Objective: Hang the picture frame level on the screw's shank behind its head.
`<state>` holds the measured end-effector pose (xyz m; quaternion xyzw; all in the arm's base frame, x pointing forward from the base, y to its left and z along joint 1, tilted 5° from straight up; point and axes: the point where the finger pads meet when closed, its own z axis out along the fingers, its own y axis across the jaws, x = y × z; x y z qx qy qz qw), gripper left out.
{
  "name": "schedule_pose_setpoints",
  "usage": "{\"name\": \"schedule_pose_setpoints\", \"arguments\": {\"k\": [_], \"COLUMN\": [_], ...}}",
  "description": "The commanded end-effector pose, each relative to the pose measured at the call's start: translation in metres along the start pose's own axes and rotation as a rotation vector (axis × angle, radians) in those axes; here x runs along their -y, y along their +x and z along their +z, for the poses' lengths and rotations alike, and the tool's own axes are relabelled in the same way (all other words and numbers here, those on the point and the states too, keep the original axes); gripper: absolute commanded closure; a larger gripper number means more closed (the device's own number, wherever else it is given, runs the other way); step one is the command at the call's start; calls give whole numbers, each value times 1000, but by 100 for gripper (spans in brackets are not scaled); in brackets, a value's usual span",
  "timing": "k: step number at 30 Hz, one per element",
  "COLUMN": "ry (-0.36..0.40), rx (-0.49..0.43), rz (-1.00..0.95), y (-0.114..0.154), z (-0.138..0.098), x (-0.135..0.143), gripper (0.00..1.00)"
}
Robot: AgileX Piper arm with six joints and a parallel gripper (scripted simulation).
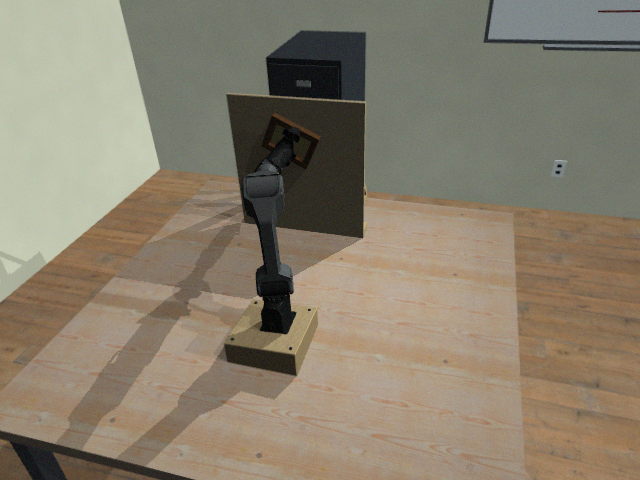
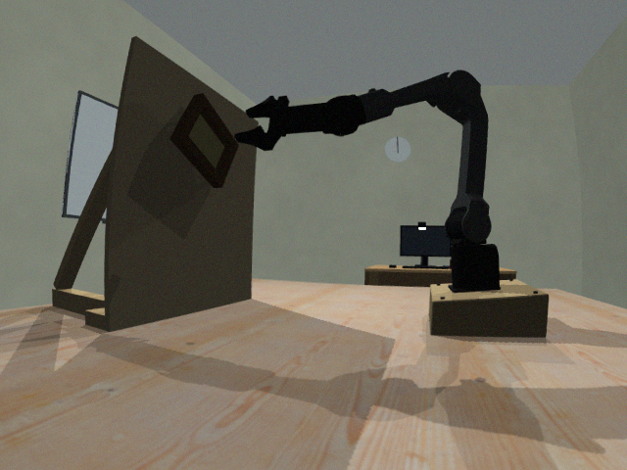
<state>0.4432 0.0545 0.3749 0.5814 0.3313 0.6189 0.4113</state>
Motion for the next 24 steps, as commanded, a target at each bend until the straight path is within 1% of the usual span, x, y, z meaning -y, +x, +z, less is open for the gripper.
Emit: {"name": "schedule_pose_setpoints", "arguments": {"k": [1, 6, 7, 24], "ry": [-1, 0, 0, 0], "rx": [0, 0, 0, 0], "rz": [2, 4, 4, 4], "y": [0, 0, 0, 0], "z": [-1, -1, -1, -1], "x": [0, 0, 0, 0], "gripper": [0, 0, 37, 37]}}
